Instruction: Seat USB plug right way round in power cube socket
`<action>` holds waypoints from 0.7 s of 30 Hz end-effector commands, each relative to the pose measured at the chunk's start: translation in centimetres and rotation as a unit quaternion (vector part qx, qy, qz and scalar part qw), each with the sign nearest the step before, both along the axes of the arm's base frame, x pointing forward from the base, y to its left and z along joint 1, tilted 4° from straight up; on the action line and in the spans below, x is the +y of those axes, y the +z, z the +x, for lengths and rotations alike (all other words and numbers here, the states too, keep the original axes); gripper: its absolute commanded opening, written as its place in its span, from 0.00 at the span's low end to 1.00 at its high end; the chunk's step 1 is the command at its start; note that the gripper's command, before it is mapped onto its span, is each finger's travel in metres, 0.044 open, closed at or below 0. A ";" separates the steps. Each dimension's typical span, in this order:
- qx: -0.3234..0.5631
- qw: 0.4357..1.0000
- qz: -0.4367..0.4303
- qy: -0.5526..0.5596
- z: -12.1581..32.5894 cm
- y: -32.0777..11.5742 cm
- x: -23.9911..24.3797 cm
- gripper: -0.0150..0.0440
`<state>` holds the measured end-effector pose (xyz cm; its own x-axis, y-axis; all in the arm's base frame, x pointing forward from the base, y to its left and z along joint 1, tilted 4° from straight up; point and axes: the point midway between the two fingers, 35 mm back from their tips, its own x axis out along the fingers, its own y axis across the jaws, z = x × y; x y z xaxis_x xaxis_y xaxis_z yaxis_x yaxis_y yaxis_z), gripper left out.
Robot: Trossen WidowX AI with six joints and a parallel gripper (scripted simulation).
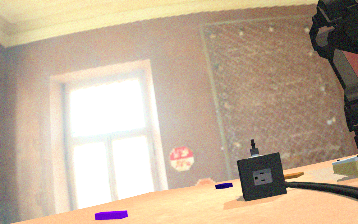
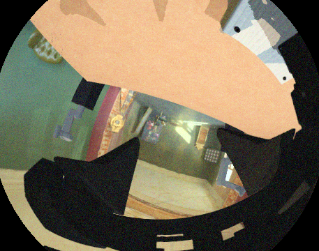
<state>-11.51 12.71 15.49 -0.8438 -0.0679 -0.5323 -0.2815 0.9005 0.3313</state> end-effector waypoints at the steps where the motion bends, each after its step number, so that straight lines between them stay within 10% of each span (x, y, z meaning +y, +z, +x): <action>1: -0.115 0.973 0.187 0.068 6.1 -0.9 4.7 1.00; 21: -0.385 0.744 0.334 0.432 31.5 -0.9 4.8 1.00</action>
<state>14.25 19.52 14.37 -0.1991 0.1513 -0.9682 -0.9699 0.1106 0.2168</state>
